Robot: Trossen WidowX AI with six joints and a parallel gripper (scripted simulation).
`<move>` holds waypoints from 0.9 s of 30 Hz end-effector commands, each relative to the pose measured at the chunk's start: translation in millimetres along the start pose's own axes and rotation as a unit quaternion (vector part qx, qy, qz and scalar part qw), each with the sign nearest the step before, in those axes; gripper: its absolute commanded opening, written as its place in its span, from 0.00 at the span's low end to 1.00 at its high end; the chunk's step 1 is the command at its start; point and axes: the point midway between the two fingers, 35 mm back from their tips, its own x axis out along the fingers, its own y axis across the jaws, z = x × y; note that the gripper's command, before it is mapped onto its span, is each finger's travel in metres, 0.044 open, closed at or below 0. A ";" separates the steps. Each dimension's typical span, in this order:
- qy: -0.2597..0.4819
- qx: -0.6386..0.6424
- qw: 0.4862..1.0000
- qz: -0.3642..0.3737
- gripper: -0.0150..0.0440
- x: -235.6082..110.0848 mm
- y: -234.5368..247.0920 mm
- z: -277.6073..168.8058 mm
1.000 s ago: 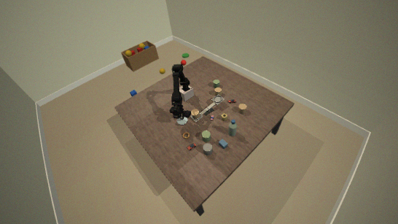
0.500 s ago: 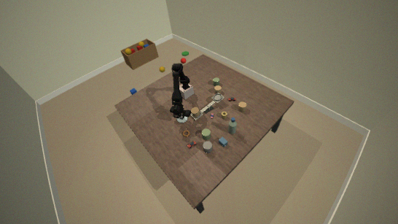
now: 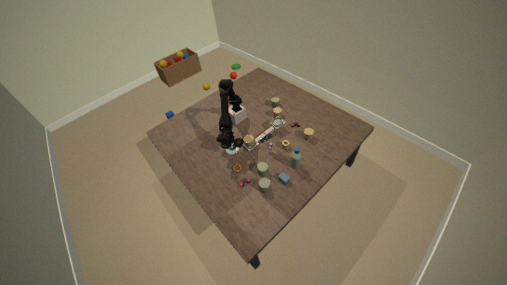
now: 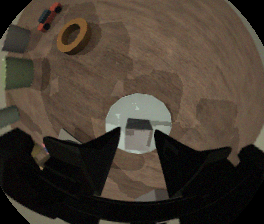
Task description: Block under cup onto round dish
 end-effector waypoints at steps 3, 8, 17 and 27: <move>-0.001 0.000 1.000 0.000 0.92 -0.4 0.0 0.4; -0.011 0.002 1.000 0.016 1.00 -21.8 4.2 4.7; 0.002 -0.003 1.000 -0.003 1.00 -56.8 -1.1 -1.6; 0.002 0.000 1.000 0.001 1.00 -101.3 -1.3 -4.7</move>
